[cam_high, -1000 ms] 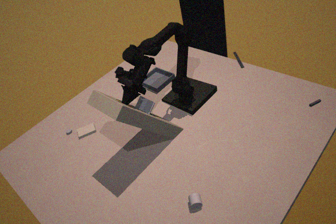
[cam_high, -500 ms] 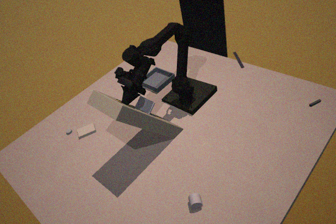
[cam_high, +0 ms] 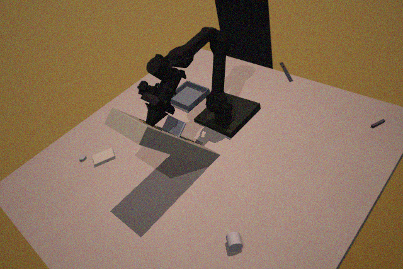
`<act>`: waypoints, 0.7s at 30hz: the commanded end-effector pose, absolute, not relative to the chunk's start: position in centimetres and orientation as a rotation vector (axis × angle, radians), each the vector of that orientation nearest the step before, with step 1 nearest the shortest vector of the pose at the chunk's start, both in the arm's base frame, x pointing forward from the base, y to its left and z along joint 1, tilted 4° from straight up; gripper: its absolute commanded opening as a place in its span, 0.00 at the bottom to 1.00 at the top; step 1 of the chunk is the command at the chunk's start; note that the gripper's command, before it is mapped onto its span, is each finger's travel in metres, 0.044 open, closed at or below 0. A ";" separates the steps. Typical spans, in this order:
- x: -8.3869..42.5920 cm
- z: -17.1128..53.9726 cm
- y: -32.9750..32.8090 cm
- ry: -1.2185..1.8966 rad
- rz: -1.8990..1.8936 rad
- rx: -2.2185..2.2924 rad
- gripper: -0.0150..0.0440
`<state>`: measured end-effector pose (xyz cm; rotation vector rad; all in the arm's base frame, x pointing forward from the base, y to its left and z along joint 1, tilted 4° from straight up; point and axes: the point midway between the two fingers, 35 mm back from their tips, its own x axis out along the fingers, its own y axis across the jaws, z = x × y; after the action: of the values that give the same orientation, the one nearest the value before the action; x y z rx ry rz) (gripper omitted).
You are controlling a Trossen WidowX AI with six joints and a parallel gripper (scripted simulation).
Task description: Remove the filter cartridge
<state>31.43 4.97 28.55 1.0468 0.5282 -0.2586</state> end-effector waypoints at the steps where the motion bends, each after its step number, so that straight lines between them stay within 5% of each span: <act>1: 32.2 28.1 5.1 0.533 -0.260 1.041 0.45; 21: 31.5 28.5 5.0 0.528 -0.257 1.047 0.42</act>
<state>31.44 4.96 28.54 1.0475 0.5259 -0.2559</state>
